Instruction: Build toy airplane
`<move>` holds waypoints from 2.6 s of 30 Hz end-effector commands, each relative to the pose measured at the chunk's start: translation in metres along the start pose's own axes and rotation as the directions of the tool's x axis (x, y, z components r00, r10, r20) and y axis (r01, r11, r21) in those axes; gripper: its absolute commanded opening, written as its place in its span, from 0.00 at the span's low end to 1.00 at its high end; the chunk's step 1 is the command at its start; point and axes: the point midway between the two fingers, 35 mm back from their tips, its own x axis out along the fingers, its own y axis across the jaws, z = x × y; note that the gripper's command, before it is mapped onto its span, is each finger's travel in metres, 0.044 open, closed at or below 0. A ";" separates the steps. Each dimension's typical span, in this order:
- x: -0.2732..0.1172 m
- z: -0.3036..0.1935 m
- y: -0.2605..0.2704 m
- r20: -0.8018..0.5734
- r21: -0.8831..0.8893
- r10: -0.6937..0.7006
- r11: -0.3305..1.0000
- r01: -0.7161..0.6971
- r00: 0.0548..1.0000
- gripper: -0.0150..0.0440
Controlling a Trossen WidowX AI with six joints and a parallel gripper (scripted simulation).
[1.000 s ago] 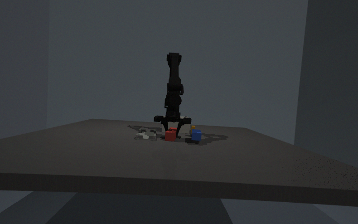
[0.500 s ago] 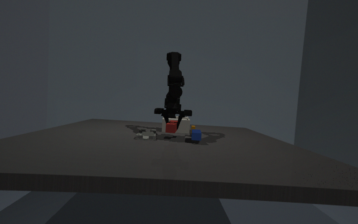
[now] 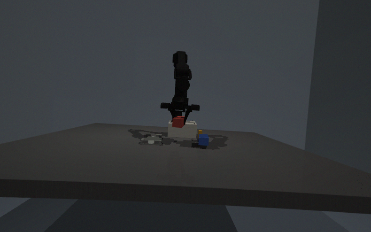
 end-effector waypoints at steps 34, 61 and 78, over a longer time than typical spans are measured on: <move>-0.012 -0.003 -0.060 0.004 -0.061 -0.015 0.998 0.015 1.000 0.25; 0.026 -0.021 -0.134 0.009 -0.191 -0.014 0.982 0.016 1.000 0.25; 0.026 -0.021 -0.134 0.009 -0.191 -0.014 0.982 0.016 1.000 0.58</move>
